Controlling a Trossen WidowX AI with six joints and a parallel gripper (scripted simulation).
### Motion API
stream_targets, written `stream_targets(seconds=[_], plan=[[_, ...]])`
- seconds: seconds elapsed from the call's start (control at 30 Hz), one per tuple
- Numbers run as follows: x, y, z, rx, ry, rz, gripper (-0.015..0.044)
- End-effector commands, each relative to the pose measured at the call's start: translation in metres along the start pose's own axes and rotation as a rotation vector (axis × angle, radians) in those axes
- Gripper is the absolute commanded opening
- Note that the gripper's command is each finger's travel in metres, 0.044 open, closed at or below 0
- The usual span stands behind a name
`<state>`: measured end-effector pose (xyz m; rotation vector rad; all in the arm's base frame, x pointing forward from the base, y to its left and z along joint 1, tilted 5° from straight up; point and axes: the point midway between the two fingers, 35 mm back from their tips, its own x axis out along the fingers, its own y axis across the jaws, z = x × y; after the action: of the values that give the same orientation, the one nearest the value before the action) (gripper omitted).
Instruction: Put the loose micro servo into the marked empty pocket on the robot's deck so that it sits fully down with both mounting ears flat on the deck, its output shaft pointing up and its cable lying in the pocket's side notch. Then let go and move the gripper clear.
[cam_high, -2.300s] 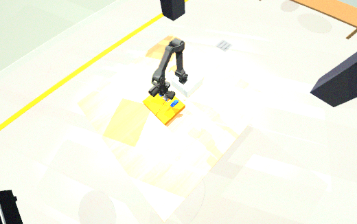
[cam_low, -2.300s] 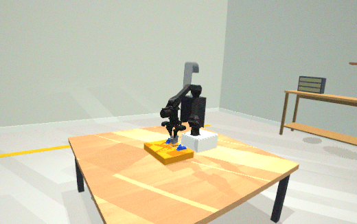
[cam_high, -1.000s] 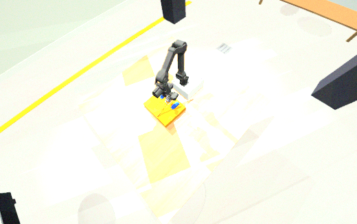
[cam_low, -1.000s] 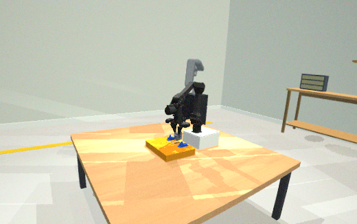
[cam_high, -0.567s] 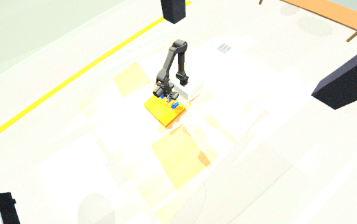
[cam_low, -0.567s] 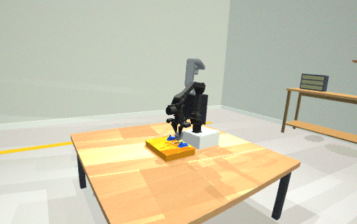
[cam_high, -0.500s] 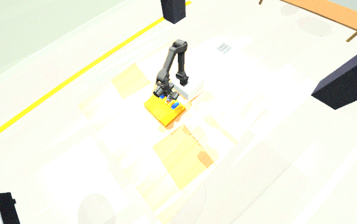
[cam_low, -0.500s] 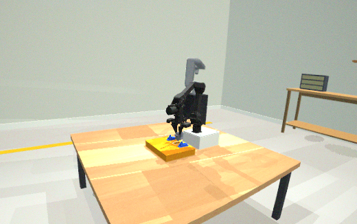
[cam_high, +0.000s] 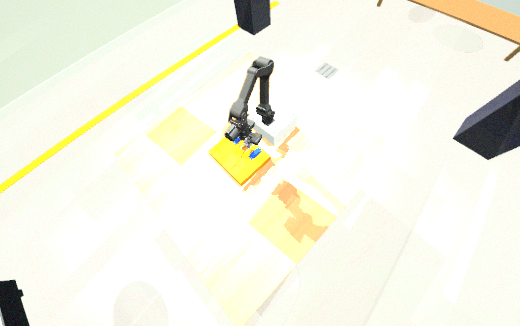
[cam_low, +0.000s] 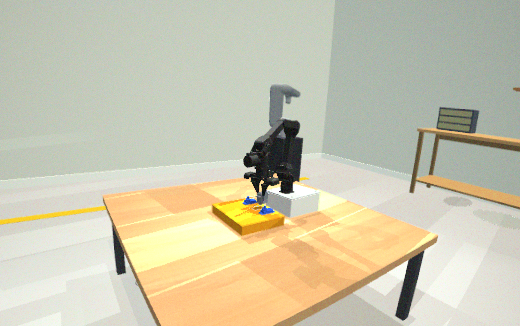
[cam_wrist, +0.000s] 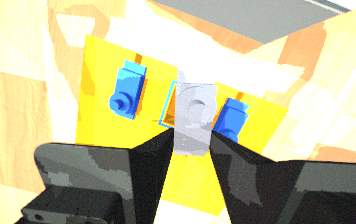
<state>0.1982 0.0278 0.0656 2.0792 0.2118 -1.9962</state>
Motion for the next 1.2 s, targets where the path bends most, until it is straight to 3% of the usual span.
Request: stream_targets(seconds=[0.0,1.17], plan=[[-0.002,0.000,0.002,0.005,0.011,0.005,0.0000],[-0.002,-0.009,0.016,0.005,0.010,0.004,0.0000]])
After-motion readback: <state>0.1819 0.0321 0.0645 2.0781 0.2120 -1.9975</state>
